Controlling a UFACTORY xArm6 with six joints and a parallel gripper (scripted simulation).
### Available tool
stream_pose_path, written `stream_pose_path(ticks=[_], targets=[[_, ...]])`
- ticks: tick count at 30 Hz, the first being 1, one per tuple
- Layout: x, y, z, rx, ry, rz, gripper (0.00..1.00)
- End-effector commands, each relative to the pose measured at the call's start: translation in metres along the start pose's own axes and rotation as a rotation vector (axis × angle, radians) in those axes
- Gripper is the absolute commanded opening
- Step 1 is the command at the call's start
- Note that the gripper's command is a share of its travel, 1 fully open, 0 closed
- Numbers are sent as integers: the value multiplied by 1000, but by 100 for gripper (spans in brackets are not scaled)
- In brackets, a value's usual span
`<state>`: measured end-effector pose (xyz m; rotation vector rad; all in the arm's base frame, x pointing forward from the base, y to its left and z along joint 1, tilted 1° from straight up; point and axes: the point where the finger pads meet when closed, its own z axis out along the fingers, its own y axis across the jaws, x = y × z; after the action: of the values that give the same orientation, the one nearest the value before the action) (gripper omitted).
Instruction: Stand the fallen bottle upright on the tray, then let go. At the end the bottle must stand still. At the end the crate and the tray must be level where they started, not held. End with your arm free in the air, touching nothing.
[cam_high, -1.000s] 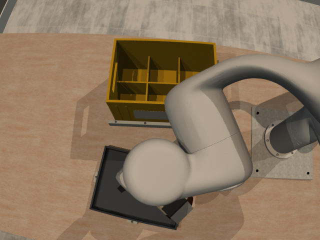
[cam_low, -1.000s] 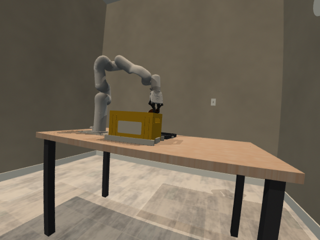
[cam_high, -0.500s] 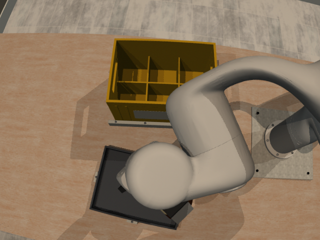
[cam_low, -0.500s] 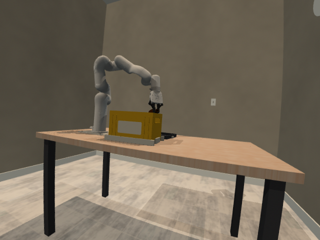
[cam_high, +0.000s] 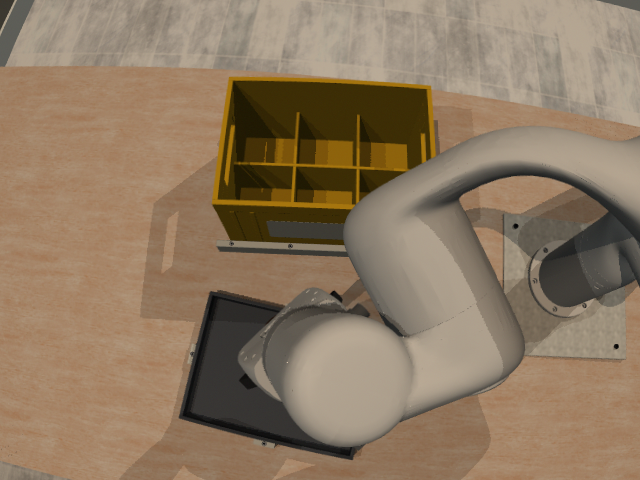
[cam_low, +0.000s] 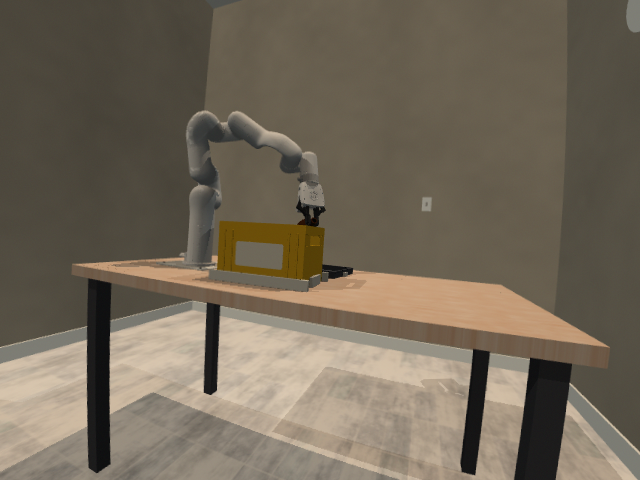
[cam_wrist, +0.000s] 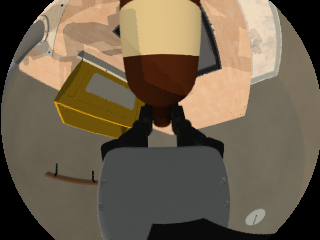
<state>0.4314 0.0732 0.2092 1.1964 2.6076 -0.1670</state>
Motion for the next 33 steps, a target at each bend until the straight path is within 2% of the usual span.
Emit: stream_pose_path(ticks=[1,12,33], targets=[[-1,1,-2,-5,-24,1,0],[0,2,-3,-10,-69,0,0],[0,2,-3,-10,-73,0,0]])
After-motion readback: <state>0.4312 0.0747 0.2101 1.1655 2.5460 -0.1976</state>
